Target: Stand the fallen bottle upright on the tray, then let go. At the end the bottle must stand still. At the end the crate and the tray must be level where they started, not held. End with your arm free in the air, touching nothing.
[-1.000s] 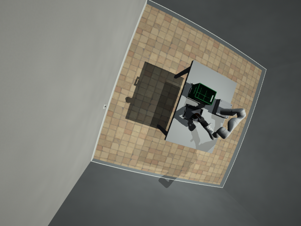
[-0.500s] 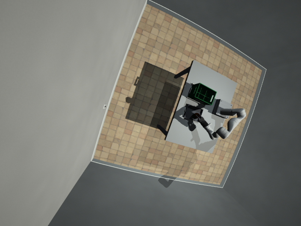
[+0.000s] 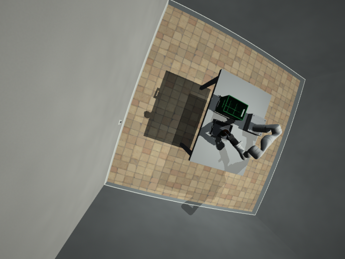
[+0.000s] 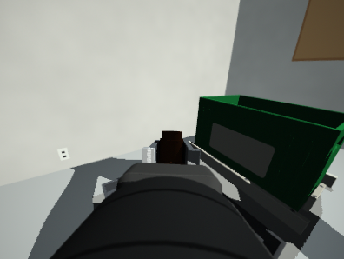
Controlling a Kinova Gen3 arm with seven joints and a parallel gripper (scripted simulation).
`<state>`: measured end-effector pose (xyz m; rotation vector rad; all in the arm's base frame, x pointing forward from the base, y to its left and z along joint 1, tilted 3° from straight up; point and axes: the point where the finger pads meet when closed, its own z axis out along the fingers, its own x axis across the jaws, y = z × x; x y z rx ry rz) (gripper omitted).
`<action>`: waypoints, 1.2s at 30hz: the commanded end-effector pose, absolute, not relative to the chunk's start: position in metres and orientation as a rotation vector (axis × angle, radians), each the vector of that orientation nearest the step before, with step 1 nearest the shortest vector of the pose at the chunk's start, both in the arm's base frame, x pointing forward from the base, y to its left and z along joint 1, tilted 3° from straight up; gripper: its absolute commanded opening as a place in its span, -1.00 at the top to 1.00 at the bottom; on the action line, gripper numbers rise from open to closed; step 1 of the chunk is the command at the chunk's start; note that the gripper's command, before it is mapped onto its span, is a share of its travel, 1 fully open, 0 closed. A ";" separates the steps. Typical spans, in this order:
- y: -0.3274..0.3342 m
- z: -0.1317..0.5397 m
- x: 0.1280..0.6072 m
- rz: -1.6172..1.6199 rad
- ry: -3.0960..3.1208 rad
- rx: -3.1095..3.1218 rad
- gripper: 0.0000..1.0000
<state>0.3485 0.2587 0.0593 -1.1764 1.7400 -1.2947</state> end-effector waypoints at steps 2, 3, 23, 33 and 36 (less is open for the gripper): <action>0.259 0.060 0.349 -1.294 1.739 -1.175 1.00; 0.259 0.060 0.349 -1.294 1.739 -1.175 1.00; 0.259 0.060 0.349 -1.294 1.739 -1.175 1.00; 0.259 0.060 0.349 -1.294 1.739 -1.175 -1.00; 0.259 0.060 0.349 -1.294 1.739 -1.175 -1.00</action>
